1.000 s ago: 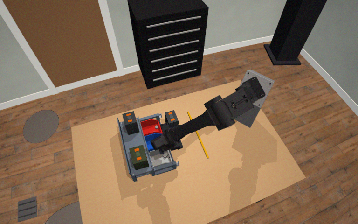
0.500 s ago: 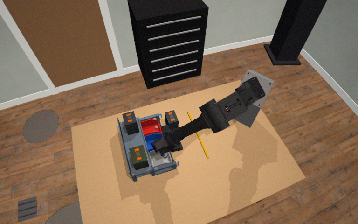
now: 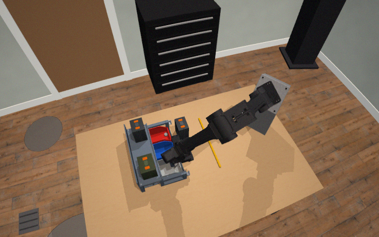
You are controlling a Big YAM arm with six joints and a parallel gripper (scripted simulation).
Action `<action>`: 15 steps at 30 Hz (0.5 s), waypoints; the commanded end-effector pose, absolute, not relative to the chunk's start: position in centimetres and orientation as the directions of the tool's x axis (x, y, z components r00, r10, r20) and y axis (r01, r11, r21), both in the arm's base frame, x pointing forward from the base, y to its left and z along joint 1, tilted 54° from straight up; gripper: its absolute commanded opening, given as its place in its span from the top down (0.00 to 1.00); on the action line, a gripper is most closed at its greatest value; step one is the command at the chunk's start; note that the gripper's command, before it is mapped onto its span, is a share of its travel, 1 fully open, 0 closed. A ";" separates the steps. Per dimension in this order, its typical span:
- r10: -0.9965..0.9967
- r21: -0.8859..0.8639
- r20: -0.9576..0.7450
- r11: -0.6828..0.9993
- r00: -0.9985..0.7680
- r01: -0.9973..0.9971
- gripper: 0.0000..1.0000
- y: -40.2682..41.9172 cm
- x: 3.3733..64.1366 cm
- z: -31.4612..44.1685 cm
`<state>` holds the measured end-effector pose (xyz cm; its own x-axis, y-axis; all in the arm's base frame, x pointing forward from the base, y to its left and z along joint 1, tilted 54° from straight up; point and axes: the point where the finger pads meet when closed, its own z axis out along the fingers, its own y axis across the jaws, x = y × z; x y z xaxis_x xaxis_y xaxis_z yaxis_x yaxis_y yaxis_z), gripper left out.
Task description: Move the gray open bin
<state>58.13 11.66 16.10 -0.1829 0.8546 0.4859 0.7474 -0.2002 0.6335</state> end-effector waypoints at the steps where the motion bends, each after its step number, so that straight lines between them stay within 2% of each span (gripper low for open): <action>1: 0.853 0.663 0.482 -0.204 -0.201 0.720 0.10 12.1 59.4 17.4; 15: 0.852 0.662 0.483 -0.202 -0.204 0.722 0.10 12.6 59.7 17.0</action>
<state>59.05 11.96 16.17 -0.1884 0.8549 0.4835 0.7379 -0.2017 0.6441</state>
